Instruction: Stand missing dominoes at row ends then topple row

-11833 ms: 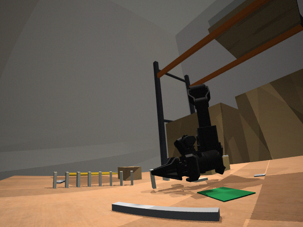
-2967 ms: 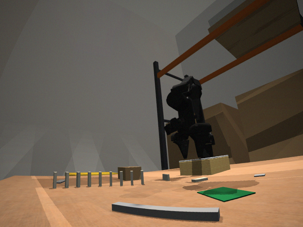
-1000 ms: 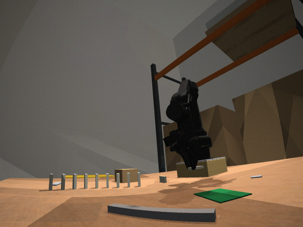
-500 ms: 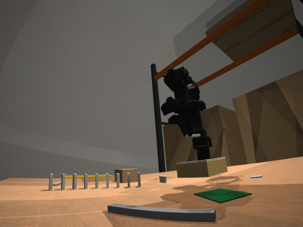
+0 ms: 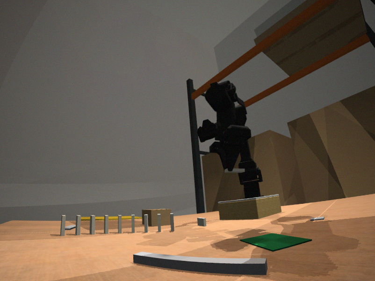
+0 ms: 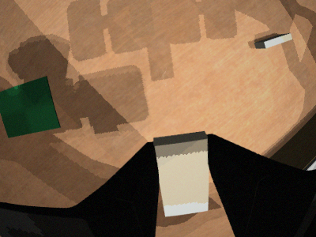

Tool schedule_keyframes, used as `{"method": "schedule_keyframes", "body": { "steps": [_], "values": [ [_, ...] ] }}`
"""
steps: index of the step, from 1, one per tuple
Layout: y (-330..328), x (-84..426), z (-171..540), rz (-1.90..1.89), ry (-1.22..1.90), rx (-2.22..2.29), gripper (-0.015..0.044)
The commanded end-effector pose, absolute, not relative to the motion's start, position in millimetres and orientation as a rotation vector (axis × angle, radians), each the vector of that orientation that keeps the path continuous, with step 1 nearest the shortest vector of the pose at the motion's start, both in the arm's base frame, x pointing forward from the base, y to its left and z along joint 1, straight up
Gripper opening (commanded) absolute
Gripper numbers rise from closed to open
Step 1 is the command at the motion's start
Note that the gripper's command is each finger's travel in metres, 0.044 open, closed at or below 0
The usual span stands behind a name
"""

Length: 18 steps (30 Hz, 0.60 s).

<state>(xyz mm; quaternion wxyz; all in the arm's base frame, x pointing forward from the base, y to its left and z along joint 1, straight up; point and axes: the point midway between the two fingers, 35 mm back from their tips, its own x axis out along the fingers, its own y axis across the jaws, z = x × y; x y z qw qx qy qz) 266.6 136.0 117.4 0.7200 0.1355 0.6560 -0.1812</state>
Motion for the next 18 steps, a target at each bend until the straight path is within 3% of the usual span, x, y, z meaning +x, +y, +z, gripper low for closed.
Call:
{"method": "schedule_keyframes", "body": {
  "steps": [1, 18],
  "values": [
    [134, 266, 103, -0.477, 1.374, 0.235, 0.0107],
    [131, 264, 75, -0.639, 0.906, 0.047, 0.0107]
  ]
}}
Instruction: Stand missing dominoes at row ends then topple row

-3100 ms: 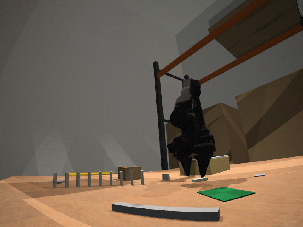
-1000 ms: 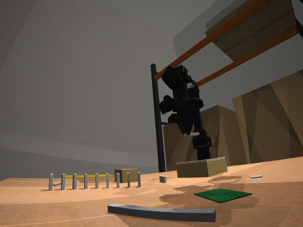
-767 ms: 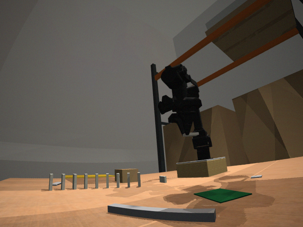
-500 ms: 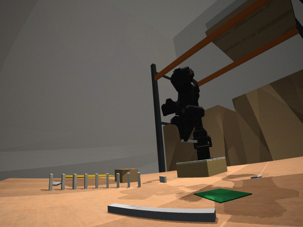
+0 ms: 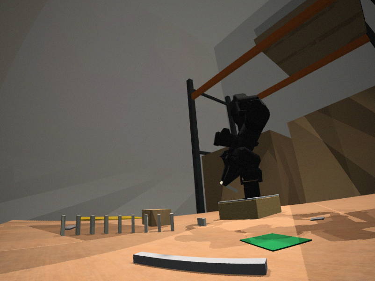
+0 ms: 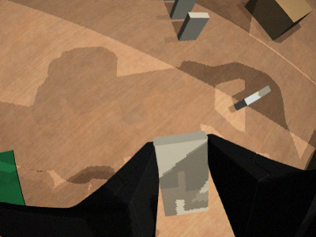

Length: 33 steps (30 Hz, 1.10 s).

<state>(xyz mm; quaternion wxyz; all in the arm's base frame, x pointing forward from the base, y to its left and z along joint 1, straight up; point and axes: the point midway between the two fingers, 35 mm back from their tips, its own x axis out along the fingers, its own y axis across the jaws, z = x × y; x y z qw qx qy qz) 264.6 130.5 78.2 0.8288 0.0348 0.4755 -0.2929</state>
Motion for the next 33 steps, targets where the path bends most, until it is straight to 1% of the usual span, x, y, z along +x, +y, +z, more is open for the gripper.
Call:
{"method": "schedule_keyframes", "body": {
  "steps": [1, 13, 25, 33],
  "values": [
    [131, 264, 74, -0.641, 0.874, 0.040, 0.0107],
    [138, 256, 77, -0.602, 0.485, 0.001, 0.0107],
    [153, 236, 92, -0.452, 0.101, 0.033, 0.0107],
    [154, 234, 93, -0.441, 0.080, 0.036, 0.0107]
  ]
}}
